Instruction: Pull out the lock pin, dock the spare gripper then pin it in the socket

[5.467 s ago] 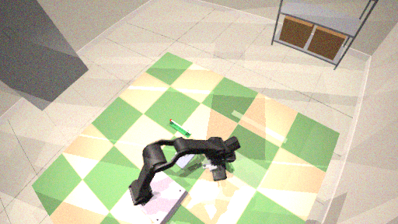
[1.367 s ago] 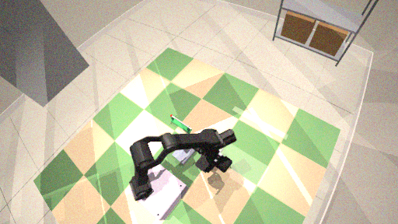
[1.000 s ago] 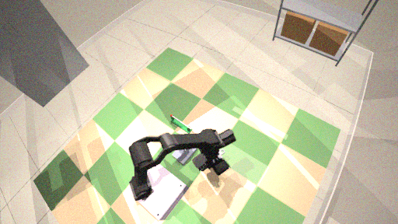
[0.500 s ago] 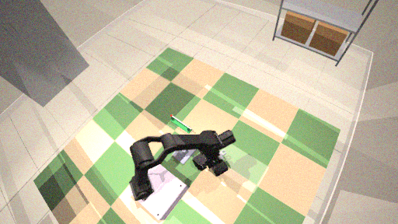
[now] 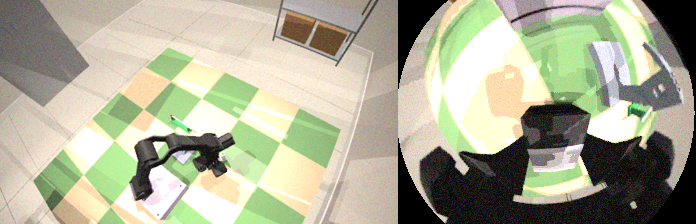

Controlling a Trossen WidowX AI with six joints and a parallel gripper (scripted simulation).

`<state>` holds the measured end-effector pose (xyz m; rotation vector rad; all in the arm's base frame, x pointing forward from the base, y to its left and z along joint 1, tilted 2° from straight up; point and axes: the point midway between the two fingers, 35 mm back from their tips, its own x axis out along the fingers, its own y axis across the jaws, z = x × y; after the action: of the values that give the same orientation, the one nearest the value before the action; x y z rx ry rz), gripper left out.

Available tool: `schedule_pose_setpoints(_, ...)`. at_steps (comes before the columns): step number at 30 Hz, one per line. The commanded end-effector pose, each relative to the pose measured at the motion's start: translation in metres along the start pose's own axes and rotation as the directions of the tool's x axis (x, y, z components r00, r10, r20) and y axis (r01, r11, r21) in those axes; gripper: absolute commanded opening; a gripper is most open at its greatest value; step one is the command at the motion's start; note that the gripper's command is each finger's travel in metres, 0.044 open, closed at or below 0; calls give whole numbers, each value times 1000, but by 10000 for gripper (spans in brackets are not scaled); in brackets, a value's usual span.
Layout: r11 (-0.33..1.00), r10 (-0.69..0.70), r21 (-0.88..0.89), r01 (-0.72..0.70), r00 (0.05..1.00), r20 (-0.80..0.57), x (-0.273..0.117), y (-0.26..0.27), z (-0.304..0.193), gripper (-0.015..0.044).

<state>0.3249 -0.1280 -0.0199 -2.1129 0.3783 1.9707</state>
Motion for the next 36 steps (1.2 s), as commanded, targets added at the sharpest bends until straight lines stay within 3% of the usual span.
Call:
schedule_pose_setpoints(1,1000,1,4,-1,1000,6,9,0,1,0)
schedule_pose_setpoints(5,1000,1,4,-1,1000,6,11,0,1,0)
schedule_pose_setpoints(22,1000,0,0,0,1000,4,7,0,0,440)
schedule_pose_setpoints(36,1000,-1,0,1,999,33,-16,0,7,440)
